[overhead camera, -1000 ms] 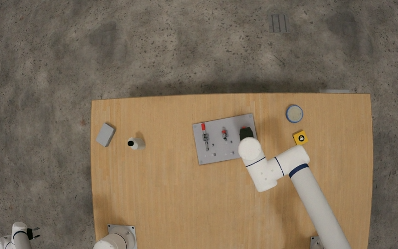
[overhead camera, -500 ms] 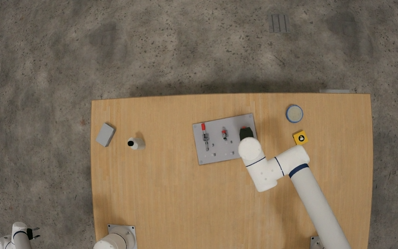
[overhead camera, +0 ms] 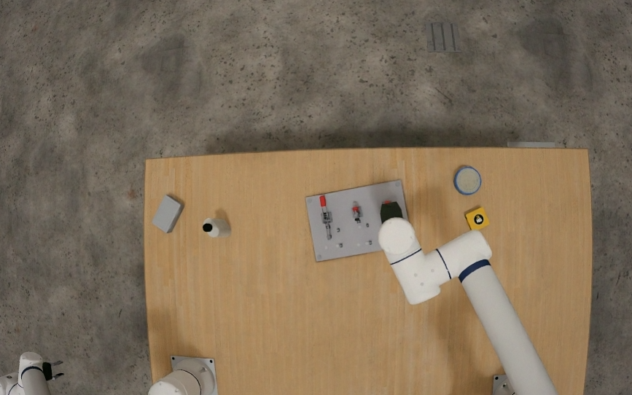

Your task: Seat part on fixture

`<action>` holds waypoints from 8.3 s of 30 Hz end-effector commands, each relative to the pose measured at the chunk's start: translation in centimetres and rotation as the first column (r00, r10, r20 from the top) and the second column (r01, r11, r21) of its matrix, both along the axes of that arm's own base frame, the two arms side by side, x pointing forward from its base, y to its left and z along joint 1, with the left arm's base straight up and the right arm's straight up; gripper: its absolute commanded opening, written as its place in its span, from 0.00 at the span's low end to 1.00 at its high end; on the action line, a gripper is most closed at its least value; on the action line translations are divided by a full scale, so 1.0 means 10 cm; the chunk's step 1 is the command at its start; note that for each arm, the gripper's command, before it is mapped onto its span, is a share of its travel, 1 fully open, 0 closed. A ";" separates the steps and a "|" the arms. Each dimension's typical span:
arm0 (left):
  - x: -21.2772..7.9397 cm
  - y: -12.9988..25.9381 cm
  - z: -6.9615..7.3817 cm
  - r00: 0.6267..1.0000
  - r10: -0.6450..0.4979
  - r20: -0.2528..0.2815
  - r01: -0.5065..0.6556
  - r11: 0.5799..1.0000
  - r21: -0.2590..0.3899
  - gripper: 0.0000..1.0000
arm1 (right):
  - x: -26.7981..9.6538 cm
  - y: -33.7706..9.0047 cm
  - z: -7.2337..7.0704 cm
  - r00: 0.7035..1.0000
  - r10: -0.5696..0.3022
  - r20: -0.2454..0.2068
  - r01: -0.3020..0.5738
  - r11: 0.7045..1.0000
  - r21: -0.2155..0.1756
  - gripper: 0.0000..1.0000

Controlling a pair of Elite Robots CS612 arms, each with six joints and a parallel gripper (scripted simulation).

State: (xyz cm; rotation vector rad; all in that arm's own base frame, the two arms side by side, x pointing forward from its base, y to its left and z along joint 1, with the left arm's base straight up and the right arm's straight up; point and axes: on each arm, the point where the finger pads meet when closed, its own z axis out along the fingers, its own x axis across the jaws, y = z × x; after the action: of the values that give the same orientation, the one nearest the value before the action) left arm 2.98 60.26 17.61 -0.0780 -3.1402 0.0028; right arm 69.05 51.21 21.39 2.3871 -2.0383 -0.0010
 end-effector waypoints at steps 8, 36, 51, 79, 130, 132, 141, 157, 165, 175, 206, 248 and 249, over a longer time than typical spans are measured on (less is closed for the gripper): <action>0.00 0.01 0.01 1.000 0.000 0.000 0.000 1.000 0.002 1.00 | 0.01 0.00 0.02 1.000 0.000 0.002 0.000 1.000 0.001 0.87; 0.00 0.01 0.01 1.000 0.000 0.000 0.000 1.000 0.002 1.00 | 0.01 0.00 0.02 1.000 0.000 0.002 0.000 1.000 0.001 0.00; 0.00 0.01 0.01 1.000 0.000 0.000 0.000 1.000 0.002 1.00 | 0.01 0.00 0.01 1.000 0.000 0.002 0.000 1.000 0.001 0.00; 0.00 0.01 0.01 1.000 0.000 0.000 0.000 1.000 0.002 1.00 | 0.01 0.00 -0.82 1.000 0.000 0.002 0.000 1.000 0.001 0.00; 0.00 0.01 0.01 1.000 0.000 0.000 0.000 1.000 0.002 1.00 | -0.64 -0.06 -1.34 1.000 0.000 0.002 0.000 1.000 0.001 0.00; 0.00 0.01 0.01 1.000 0.000 0.000 0.000 1.000 0.002 1.00 | -0.68 -0.07 -1.34 1.000 0.000 0.002 0.000 1.000 0.001 0.00; 0.00 0.01 0.01 1.000 0.000 0.000 0.000 1.000 0.002 1.00 | -0.76 -0.07 -1.34 1.000 0.000 0.002 0.000 1.000 0.001 0.00; 0.00 0.01 0.01 1.000 0.000 0.000 0.000 1.000 0.002 1.00 | -0.76 -0.07 -1.45 1.000 0.000 0.002 0.000 1.000 0.001 0.00; 0.00 0.01 0.01 1.000 0.000 0.000 0.000 1.000 0.002 1.00 | -0.76 -0.07 -1.58 1.000 0.000 0.002 0.000 1.000 0.001 0.00; 0.00 0.01 0.01 1.000 0.000 0.000 0.000 1.000 0.002 1.00 | -0.76 -0.07 -1.68 1.000 0.000 0.002 0.000 1.000 0.001 0.00; 0.00 0.01 0.01 1.000 0.000 0.000 0.000 1.000 0.002 1.00 | -0.76 -0.07 -1.68 1.000 0.000 0.002 0.000 1.000 0.002 0.00; 0.00 0.01 0.01 1.000 0.000 0.000 0.000 1.000 0.002 1.00 | -0.75 -0.07 -1.72 1.000 0.000 0.002 0.000 1.000 0.002 0.00; 0.00 0.01 0.01 1.000 0.000 0.000 0.000 1.000 0.002 1.00 | -0.75 -0.07 -1.72 1.000 0.000 0.002 0.000 1.000 0.002 0.00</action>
State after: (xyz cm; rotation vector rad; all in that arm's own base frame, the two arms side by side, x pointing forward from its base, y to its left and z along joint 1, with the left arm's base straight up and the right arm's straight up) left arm 2.98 60.26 17.61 -0.0780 -3.1402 0.0028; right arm 61.48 50.49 4.07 2.3881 -2.0386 -0.0010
